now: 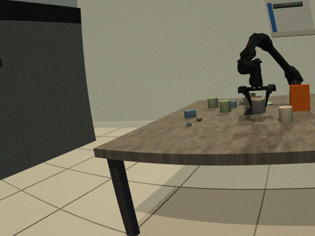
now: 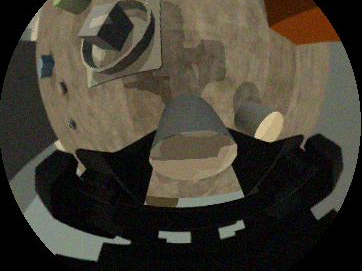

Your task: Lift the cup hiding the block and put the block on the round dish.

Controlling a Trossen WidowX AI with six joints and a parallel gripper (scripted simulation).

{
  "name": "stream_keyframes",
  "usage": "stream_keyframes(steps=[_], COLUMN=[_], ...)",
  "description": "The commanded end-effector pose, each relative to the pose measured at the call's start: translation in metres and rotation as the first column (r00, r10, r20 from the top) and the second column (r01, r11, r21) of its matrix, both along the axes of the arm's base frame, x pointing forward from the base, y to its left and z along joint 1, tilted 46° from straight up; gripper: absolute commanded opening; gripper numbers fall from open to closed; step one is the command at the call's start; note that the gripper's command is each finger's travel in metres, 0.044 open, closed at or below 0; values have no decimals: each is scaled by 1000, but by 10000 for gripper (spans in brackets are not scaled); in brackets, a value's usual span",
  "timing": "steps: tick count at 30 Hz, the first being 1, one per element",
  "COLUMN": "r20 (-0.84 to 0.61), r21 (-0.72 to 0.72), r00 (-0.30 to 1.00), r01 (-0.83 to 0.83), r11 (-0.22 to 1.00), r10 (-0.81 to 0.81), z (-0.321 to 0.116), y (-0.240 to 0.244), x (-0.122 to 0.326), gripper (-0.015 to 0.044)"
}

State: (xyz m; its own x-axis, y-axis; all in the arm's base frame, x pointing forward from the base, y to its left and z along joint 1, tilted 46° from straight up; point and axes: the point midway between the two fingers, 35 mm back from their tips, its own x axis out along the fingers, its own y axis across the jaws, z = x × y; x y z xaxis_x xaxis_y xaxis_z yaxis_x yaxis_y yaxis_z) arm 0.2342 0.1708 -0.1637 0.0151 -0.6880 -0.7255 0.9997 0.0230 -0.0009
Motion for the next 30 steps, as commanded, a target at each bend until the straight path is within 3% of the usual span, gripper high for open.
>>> stream_keyframes(steps=[1, 20, 30], r20=[-7, -6, -7], r21=[-13, -14, -10], r00=[1000, 1000, 1000], r01=[-3, -3, 3], r11=[1000, 1000, 1000], r10=[3, 3, -3], z=[-13, -33, -29], y=[-15, -35, -31], x=[-1, -1, -1], gripper=[0, 0, 263])
